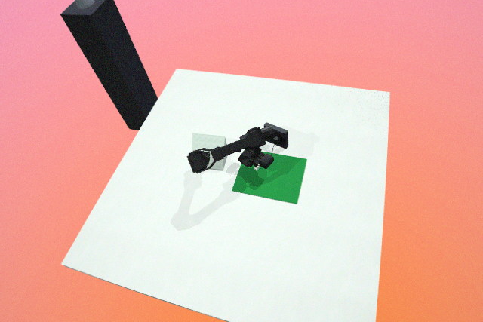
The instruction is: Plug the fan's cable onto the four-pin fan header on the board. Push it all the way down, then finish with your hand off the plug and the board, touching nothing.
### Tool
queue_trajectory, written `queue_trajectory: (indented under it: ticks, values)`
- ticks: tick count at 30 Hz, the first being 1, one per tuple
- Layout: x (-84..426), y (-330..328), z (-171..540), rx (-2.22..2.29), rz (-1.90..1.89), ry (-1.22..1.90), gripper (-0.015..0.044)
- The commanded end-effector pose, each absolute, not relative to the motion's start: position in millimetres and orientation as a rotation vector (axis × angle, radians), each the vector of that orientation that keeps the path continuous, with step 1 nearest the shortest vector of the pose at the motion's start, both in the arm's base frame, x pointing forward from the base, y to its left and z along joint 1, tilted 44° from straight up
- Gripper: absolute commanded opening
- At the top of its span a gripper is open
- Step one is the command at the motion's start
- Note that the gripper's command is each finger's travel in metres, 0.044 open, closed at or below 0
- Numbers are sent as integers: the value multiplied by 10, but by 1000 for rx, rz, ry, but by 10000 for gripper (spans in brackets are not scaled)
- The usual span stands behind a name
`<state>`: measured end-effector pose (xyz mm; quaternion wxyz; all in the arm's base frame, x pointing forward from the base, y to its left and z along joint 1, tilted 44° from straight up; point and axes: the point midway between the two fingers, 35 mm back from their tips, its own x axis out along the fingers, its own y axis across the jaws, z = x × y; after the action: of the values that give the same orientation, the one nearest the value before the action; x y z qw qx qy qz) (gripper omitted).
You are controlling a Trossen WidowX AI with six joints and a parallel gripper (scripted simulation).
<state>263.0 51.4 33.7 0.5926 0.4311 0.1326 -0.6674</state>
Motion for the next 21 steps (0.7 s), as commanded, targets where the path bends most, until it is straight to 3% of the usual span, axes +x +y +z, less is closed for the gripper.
queue_trajectory:
  ticks: [1,21]
  values:
    - [2632,496,324,996,-1549,310,0]
    - [2657,494,321,998,-1549,308,0]
